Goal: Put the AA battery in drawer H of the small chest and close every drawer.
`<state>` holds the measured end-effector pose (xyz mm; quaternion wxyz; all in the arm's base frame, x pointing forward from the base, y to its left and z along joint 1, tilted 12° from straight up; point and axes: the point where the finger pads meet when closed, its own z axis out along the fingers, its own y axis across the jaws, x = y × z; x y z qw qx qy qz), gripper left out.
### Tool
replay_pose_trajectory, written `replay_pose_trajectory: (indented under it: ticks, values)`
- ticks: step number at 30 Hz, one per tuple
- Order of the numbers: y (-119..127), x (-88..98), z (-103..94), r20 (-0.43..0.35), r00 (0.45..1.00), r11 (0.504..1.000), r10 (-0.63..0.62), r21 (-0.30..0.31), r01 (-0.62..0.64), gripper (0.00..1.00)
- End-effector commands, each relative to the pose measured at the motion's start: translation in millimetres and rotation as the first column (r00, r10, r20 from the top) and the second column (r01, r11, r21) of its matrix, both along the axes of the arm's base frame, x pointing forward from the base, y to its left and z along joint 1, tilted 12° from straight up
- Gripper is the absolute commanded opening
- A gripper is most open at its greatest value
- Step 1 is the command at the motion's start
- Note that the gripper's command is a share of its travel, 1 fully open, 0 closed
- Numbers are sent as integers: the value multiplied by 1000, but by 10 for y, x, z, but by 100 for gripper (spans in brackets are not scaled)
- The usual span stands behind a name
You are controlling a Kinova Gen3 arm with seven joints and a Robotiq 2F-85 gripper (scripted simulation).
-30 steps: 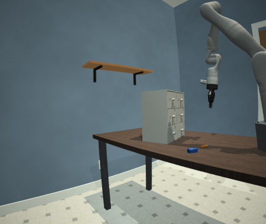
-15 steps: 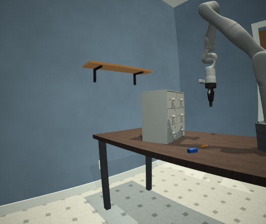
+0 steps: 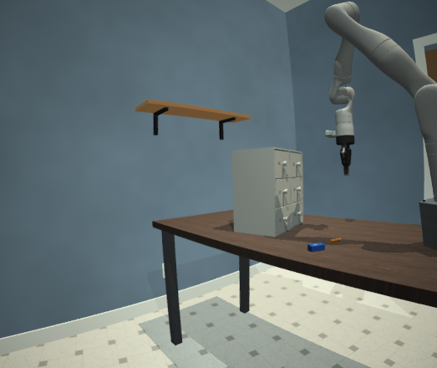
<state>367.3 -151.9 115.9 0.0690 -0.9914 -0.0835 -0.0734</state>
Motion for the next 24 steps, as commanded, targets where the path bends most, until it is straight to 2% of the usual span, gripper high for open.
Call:
replay_pose_trajectory:
  ticks: [1,23,24]
  values:
    - [-1,5,6,1,1000,1000,0,-1,0,0]
    - [-1,5,6,1,1000,1000,0,-1,0,0]
    - [-1,5,6,1,1000,1000,0,-1,0,100]
